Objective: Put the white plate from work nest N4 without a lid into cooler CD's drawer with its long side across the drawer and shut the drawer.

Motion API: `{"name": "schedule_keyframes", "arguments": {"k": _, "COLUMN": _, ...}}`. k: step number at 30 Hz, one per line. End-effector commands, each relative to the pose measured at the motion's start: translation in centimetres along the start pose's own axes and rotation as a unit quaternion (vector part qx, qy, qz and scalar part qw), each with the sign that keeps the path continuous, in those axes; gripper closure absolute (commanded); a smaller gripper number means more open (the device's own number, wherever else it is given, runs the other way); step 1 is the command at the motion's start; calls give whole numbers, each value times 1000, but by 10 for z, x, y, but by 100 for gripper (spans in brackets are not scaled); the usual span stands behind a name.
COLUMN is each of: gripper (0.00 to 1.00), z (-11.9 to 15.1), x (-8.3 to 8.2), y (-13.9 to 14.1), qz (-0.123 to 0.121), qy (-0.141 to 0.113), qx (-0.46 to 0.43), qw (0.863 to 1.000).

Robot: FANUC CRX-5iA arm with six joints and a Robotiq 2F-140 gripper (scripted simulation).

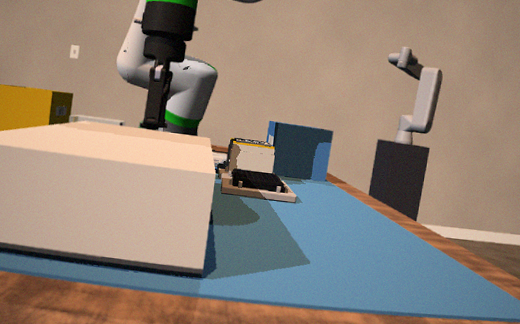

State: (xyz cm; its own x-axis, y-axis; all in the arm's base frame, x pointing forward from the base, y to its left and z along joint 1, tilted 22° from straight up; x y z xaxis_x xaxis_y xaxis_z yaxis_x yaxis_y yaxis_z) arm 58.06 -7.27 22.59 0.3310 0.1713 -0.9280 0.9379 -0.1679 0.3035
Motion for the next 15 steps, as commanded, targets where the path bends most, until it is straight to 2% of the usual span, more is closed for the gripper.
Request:
{"name": "schedule_keyframes", "arguments": {"k": 1, "gripper": 100, "z": 0, "x": 1, "y": 0, "qz": -1, "qy": 0, "qx": 0, "qw": 1000}}
{"name": "schedule_keyframes", "arguments": {"k": 4, "gripper": 100, "z": 0, "x": 1, "y": 0, "qz": -1, "qy": 0, "qx": 0, "qw": 1000}}
{"name": "schedule_keyframes", "arguments": {"k": 5, "gripper": 34, "z": 0, "x": 1, "y": 0, "qz": -1, "qy": 0, "qx": 0, "qw": 1000}}
{"name": "schedule_keyframes", "arguments": {"k": 15, "gripper": 34, "z": 0, "x": 1, "y": 0, "qz": -1, "qy": 0, "qx": 0, "qw": 1000}}
Point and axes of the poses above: the point where the finger pads meet when closed, its own x axis out along the fingers, its own y axis across the jaws, z = x × y, the point moved 2 cm from there along -x, back along the fingers, and after that the axes turned 4 degrees about x, right-handed, at the moved point
